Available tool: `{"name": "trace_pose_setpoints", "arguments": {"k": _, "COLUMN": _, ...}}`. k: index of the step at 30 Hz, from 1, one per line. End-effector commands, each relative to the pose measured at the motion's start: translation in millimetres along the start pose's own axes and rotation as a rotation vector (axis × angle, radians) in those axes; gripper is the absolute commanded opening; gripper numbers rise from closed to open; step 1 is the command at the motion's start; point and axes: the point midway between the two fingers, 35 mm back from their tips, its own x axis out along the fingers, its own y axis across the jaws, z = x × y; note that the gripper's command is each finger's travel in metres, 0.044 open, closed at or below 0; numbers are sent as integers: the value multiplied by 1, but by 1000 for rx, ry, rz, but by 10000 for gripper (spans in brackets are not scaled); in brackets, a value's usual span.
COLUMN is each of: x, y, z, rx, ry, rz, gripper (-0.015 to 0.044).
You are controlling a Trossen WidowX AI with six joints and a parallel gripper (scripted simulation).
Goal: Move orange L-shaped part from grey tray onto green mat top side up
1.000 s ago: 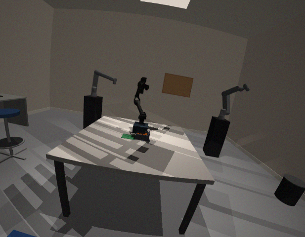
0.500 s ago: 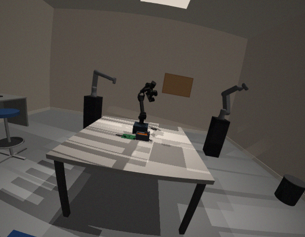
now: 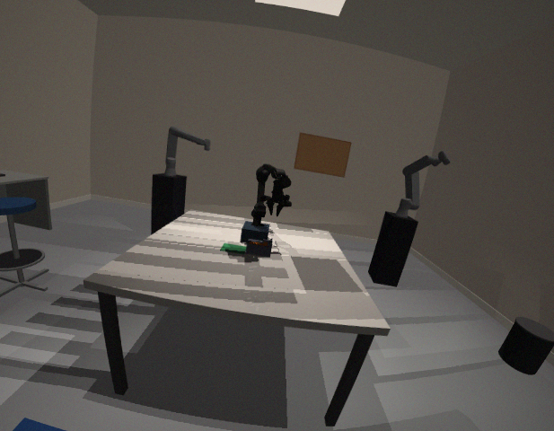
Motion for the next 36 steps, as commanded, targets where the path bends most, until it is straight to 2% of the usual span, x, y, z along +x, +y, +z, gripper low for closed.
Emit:
{"name": "trace_pose_setpoints", "arguments": {"k": 1, "x": 65, "y": 19, "z": -26, "rx": 304, "ry": 223, "rz": 67, "gripper": 180}}
{"name": "trace_pose_setpoints", "arguments": {"k": 5, "x": 95, "y": 29, "z": -45, "rx": 476, "ry": 354, "rz": 75, "gripper": 180}}
{"name": "trace_pose_setpoints", "arguments": {"k": 16, "x": 100, "y": 30, "z": -47, "rx": 485, "ry": 361, "rz": 74, "gripper": 180}}
{"name": "trace_pose_setpoints", "arguments": {"k": 23, "x": 164, "y": 41, "z": -69, "rx": 485, "ry": 361, "rz": 74, "gripper": 180}}
{"name": "trace_pose_setpoints", "arguments": {"k": 36, "x": 173, "y": 42, "z": -72, "rx": 485, "ry": 361, "rz": 74, "gripper": 180}}
